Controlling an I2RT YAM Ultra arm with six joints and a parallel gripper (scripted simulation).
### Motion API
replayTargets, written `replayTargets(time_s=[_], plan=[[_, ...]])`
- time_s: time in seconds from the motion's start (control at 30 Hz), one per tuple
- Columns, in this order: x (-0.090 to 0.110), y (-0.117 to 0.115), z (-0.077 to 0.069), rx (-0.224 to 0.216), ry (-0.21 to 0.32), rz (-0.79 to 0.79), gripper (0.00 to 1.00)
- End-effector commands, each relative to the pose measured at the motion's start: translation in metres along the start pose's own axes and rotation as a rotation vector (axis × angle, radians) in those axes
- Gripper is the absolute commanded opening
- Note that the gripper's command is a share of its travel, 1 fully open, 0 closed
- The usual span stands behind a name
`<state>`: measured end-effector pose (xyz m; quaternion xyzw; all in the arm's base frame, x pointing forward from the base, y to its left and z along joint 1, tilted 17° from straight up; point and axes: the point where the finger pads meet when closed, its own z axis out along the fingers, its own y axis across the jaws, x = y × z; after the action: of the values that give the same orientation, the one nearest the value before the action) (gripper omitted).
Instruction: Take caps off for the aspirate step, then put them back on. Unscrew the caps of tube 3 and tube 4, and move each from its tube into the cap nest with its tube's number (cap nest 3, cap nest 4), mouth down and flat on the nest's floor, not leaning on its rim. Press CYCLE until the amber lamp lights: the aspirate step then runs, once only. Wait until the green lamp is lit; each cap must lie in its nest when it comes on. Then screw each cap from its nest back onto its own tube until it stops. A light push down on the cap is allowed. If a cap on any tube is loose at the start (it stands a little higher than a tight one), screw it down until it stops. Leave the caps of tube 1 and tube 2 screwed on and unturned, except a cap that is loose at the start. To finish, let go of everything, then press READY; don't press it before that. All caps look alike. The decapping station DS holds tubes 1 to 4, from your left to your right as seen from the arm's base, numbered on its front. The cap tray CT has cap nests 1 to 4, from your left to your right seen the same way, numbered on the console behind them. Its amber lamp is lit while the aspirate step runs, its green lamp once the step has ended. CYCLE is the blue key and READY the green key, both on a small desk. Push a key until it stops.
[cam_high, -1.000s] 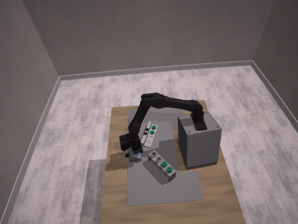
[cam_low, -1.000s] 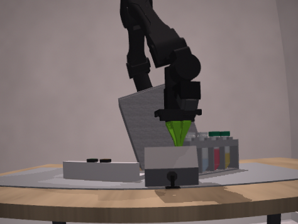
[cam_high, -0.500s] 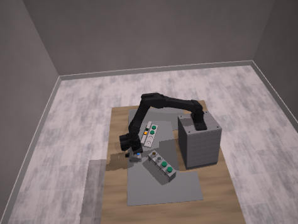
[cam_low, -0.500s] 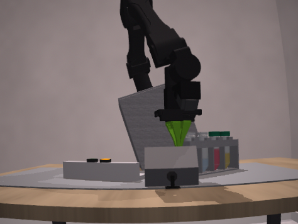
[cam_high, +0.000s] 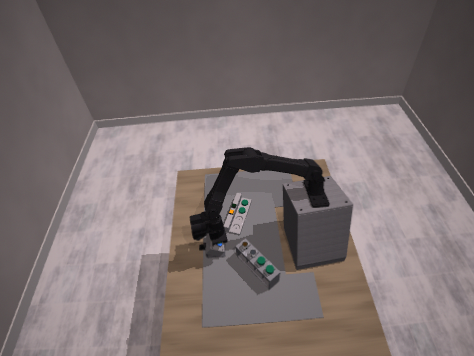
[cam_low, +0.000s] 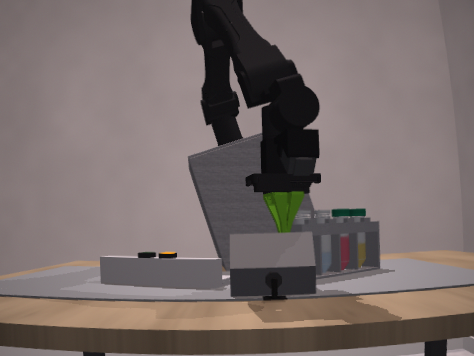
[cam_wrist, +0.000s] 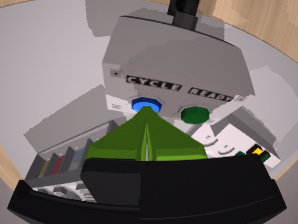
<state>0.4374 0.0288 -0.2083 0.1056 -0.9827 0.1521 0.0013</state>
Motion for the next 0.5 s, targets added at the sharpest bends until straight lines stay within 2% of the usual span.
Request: replayTargets(time_s=[0.0, 0.47], plan=[[-0.0082, -0.0005, -0.0053, 0.0, -0.024, 0.004, 0.0], [-0.0083, -0.0005, -0.0039, 0.0, -0.024, 0.004, 0.0]])
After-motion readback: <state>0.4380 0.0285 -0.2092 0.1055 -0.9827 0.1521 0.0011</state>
